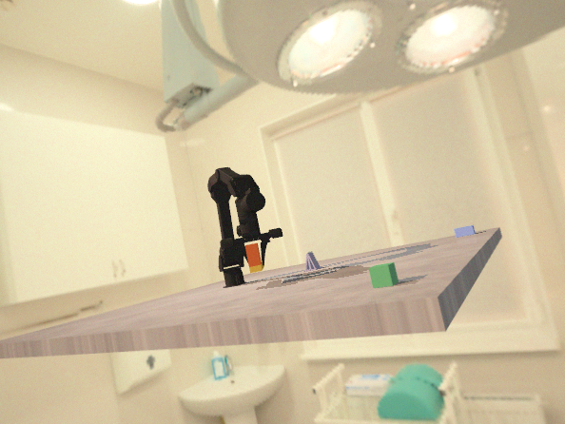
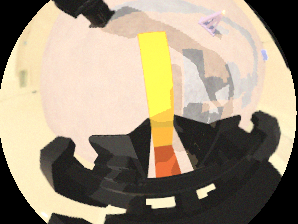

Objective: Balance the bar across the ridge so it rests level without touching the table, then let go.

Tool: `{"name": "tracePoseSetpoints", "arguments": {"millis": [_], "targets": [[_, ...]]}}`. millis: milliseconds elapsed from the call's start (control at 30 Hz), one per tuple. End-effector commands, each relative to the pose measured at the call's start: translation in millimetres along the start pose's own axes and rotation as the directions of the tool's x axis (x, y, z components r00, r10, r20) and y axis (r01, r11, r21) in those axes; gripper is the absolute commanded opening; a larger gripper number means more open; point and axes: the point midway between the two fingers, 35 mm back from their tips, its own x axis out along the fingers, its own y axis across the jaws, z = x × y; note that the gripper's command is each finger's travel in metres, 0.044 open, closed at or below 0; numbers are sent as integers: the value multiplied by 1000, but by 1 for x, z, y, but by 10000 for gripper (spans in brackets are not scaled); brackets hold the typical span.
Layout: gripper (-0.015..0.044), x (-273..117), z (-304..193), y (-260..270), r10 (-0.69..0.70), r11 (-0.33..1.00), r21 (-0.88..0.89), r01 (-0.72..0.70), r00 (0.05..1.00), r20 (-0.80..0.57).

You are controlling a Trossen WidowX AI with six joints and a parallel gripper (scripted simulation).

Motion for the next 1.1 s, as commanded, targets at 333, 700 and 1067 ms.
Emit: {"name": "tracePoseSetpoints", "arguments": {"millis": [333,700,1067], "targets": [[0,-41,0,0,-6,1000,-4,6,1000,-24],[0,-63,4,2,-5,1000,-4,5,1000,-24],[0,-63,22,-32,-9,994,-107,6,1000,-22]]}}
